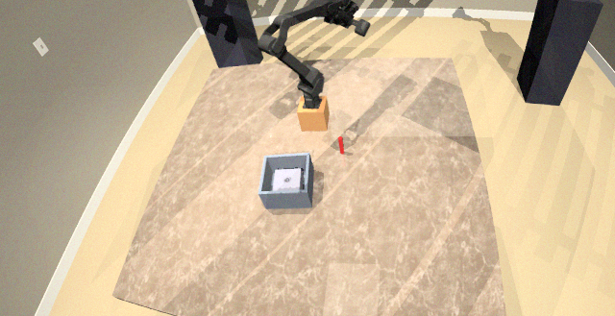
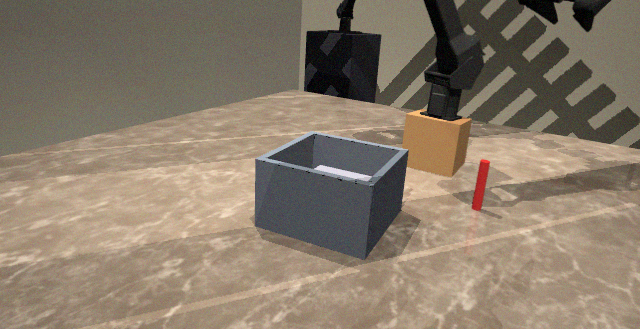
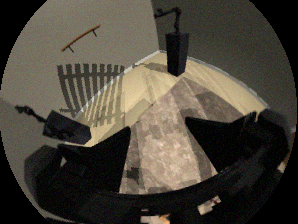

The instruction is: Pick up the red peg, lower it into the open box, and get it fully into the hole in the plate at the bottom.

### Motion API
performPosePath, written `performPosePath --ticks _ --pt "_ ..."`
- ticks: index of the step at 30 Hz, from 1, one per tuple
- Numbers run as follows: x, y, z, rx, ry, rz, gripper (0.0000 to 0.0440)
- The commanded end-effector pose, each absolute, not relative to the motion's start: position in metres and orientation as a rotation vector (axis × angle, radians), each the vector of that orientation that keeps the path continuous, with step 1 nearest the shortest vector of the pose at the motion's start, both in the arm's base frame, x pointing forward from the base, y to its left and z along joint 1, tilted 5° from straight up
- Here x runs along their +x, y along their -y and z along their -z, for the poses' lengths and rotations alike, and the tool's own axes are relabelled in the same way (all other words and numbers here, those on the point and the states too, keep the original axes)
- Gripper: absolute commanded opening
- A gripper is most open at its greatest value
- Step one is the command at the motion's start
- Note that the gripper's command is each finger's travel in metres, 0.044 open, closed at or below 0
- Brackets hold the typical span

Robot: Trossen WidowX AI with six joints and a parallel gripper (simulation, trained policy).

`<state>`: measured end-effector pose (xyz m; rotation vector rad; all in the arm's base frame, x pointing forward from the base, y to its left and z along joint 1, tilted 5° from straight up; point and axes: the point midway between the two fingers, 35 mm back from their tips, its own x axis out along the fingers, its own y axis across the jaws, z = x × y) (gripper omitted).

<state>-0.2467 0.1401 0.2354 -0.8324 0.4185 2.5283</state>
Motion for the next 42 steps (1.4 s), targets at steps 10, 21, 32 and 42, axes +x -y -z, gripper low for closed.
performPosePath --ticks 10,21,32,42 --pt "-0.210 -0.211 -0.251 -0.650 -0.523 -2.260 0.0440" --pt "-0.140 -0.270 -0.246 -0.522 -0.703 -1.905 0.0440" --pt "-0.061 -0.299 -0.231 -0.390 -0.888 -1.550 0.0440" --pt "0.009 -0.302 -0.213 -0.253 -1.042 -1.227 0.0440"
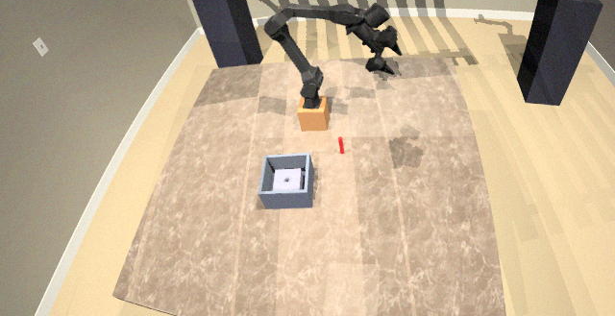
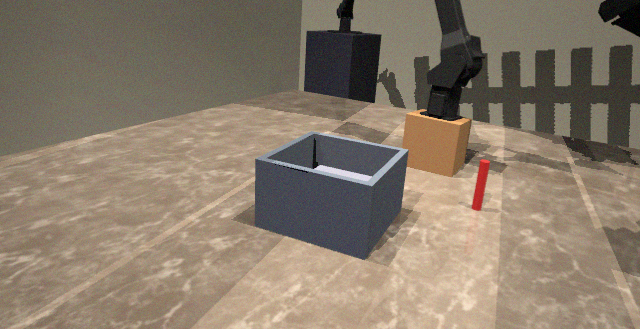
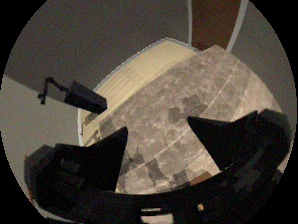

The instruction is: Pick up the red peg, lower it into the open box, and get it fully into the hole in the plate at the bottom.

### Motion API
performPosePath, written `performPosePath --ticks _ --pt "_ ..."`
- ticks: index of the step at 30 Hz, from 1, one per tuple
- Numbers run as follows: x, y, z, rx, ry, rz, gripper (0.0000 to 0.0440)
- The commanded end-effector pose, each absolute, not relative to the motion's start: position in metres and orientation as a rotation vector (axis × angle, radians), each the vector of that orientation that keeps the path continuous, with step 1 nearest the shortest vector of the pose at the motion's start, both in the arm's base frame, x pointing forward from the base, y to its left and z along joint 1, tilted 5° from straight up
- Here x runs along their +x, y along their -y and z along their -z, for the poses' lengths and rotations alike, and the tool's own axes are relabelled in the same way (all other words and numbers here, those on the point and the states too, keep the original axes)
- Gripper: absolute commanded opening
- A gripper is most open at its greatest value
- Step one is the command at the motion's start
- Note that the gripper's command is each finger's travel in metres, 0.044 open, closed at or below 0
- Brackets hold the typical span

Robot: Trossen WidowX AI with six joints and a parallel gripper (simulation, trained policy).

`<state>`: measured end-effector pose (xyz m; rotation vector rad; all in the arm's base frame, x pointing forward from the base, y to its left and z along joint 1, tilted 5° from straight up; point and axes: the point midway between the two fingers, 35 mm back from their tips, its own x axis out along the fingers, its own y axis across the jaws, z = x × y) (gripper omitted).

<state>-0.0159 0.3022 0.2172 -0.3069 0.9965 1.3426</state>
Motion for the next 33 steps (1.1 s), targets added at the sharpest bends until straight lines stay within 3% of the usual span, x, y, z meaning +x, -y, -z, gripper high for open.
performPosePath --ticks 1,18,33 --pt "0.015 -0.301 -0.211 -0.239 -1.056 -1.194 0.0440" --pt "0.112 -0.265 -0.173 0.021 -1.262 -0.638 0.0440" --pt "0.163 -0.206 -0.130 0.234 -1.385 -0.126 0.0440"
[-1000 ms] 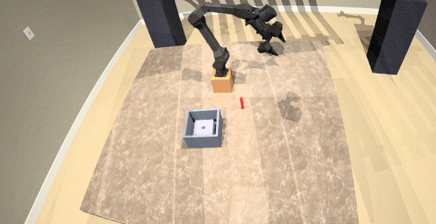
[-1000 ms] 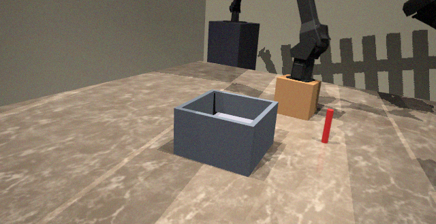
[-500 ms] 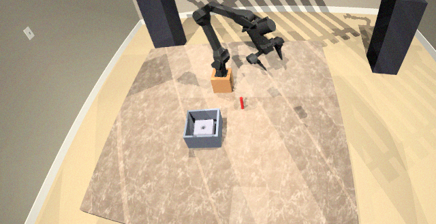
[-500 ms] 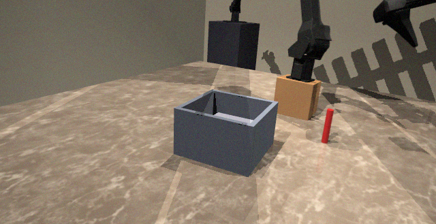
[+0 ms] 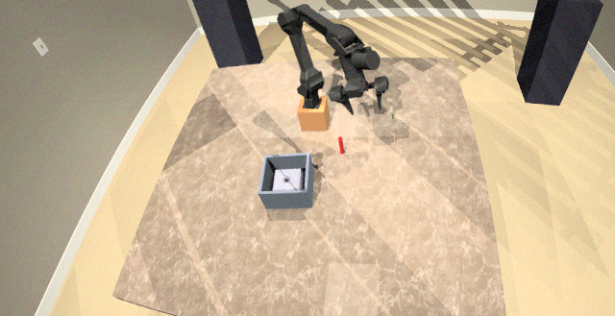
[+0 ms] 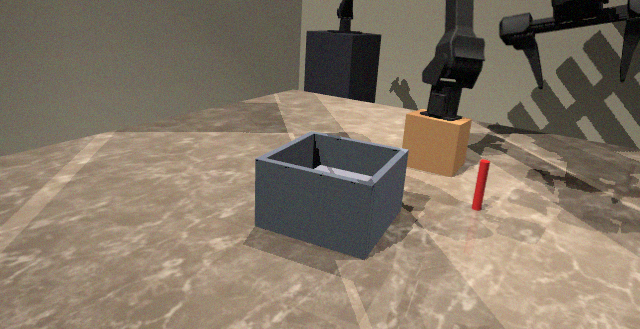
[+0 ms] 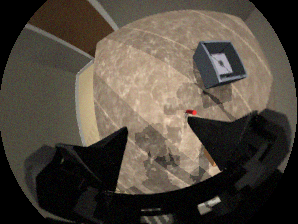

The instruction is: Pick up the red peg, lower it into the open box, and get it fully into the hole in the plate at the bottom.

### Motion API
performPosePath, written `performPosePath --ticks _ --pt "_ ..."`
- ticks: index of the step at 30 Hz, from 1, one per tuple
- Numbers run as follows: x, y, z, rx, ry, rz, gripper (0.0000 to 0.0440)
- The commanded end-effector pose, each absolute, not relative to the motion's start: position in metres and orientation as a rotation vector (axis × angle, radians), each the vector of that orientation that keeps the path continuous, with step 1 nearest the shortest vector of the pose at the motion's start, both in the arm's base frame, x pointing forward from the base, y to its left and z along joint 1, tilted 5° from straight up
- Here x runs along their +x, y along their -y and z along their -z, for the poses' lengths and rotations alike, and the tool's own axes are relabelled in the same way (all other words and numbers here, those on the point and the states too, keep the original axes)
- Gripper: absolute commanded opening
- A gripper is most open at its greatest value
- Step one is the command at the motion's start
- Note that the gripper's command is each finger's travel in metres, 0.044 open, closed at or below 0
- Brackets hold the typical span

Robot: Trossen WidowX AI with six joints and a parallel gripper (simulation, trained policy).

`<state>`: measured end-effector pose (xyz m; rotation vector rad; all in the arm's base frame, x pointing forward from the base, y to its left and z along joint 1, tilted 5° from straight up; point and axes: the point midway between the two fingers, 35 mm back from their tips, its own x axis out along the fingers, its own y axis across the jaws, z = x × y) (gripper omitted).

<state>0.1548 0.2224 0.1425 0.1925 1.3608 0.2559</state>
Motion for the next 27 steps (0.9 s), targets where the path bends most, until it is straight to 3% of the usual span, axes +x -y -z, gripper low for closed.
performPosePath --ticks 1,27 --pt "0.165 -0.202 -0.126 0.247 -1.392 -0.091 0.0440" --pt "0.161 -0.129 -0.022 0.445 -1.487 0.660 0.0437"
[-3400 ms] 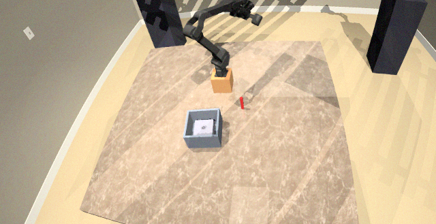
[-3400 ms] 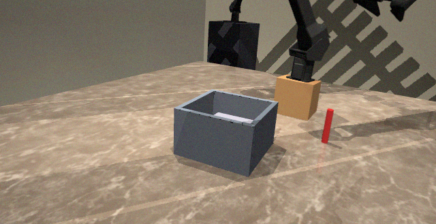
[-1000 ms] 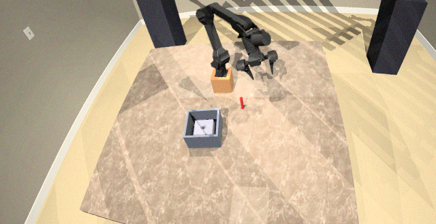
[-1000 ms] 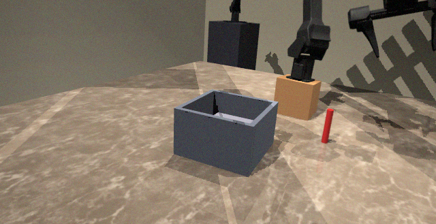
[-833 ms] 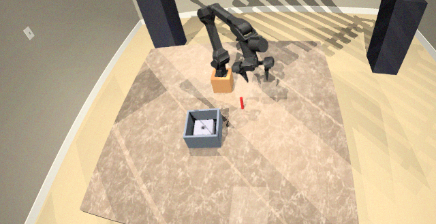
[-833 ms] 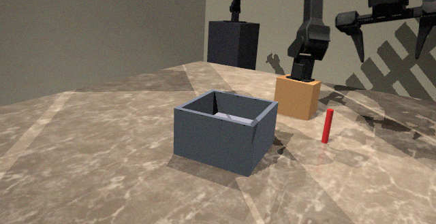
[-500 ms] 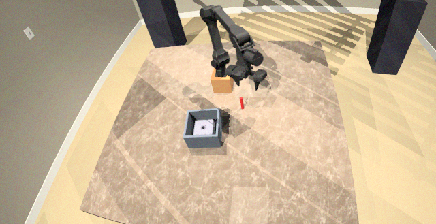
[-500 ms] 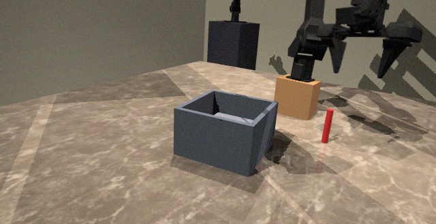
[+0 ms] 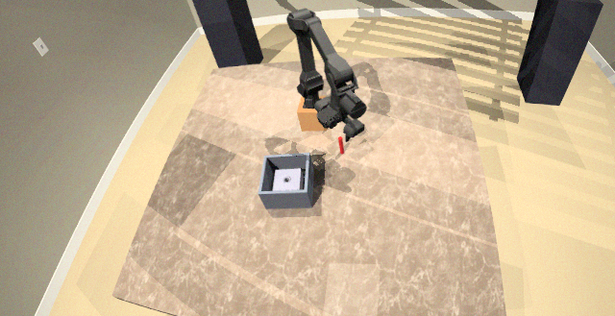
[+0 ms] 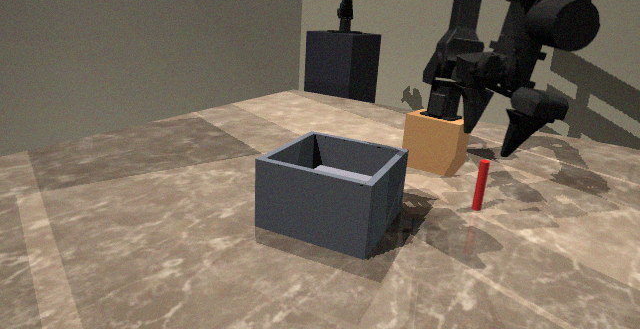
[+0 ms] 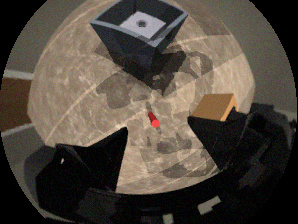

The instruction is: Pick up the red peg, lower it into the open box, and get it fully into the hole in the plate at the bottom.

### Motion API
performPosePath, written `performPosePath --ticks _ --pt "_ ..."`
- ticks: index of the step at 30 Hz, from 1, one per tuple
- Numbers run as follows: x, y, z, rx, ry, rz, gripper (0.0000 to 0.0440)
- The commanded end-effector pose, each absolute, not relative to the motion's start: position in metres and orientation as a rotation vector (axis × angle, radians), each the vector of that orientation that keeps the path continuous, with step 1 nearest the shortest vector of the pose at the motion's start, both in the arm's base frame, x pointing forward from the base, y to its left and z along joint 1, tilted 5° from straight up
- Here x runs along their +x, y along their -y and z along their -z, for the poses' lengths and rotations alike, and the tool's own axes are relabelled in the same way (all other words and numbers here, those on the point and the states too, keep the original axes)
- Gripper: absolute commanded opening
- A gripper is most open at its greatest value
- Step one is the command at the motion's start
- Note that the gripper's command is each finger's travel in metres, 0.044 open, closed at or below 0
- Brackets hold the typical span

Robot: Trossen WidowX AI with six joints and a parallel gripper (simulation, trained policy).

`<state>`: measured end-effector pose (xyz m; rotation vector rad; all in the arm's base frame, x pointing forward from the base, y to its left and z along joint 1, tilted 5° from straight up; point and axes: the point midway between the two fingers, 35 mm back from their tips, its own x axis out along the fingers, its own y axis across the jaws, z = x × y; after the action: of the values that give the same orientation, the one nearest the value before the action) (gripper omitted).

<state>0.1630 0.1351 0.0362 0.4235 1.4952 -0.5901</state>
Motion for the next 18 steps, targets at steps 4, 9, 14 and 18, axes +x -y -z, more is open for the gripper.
performPosePath --ticks 4,9,14,18 --pt "0.160 -0.128 -0.005 0.481 -1.474 0.694 0.0437" --pt "0.159 -0.129 0.017 0.533 -1.451 0.707 0.0439" --pt "0.159 -0.131 0.034 0.584 -1.428 0.710 0.0437" --pt "0.157 -0.132 0.045 0.616 -1.419 0.720 0.0410"
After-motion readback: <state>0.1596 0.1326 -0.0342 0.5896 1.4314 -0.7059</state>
